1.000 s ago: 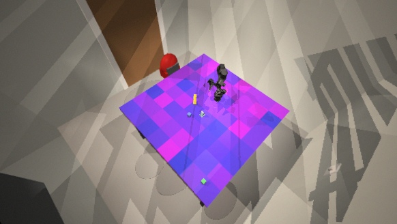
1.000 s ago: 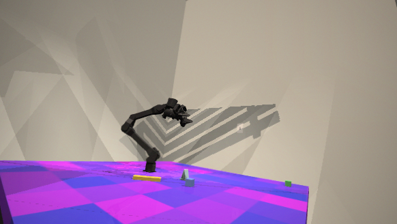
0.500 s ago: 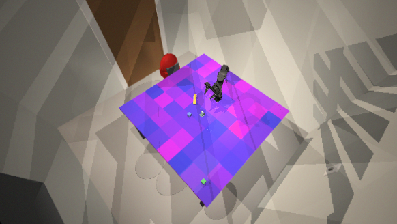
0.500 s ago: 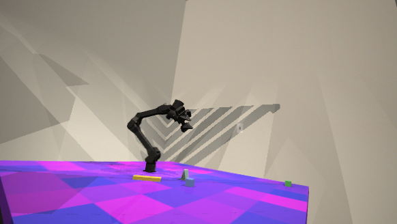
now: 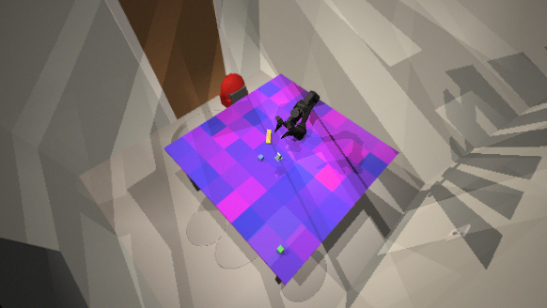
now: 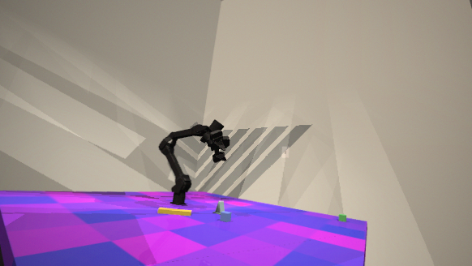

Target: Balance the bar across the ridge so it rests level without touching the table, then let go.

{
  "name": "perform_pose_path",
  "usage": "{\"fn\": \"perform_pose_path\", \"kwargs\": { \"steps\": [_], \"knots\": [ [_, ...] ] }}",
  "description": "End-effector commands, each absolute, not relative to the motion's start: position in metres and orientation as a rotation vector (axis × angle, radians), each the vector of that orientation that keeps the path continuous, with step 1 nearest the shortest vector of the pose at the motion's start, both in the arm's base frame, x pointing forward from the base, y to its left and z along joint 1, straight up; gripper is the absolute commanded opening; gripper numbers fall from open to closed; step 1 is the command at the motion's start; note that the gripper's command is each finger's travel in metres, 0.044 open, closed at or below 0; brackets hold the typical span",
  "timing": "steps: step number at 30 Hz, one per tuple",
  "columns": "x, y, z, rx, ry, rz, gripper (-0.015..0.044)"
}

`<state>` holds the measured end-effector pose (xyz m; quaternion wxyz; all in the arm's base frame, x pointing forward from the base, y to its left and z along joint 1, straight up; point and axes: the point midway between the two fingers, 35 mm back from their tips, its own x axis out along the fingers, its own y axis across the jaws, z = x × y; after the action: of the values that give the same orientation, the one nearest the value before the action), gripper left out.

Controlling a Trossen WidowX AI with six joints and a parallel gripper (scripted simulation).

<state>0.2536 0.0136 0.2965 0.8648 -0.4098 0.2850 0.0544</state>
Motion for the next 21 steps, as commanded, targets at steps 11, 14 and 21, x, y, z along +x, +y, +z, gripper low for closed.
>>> {"fn": "perform_pose_path", "kwargs": {
  "steps": [11, 14, 21],
  "knots": [
    [0.265, -0.029, 0.259, -0.955, 0.837, 0.133, 0.0315],
    [0.266, -0.039, 0.251, -0.965, 0.887, 0.142, 0.0315],
    [0.264, -0.062, 0.232, -0.976, 1.002, 0.172, 0.0315]
  ]
}}
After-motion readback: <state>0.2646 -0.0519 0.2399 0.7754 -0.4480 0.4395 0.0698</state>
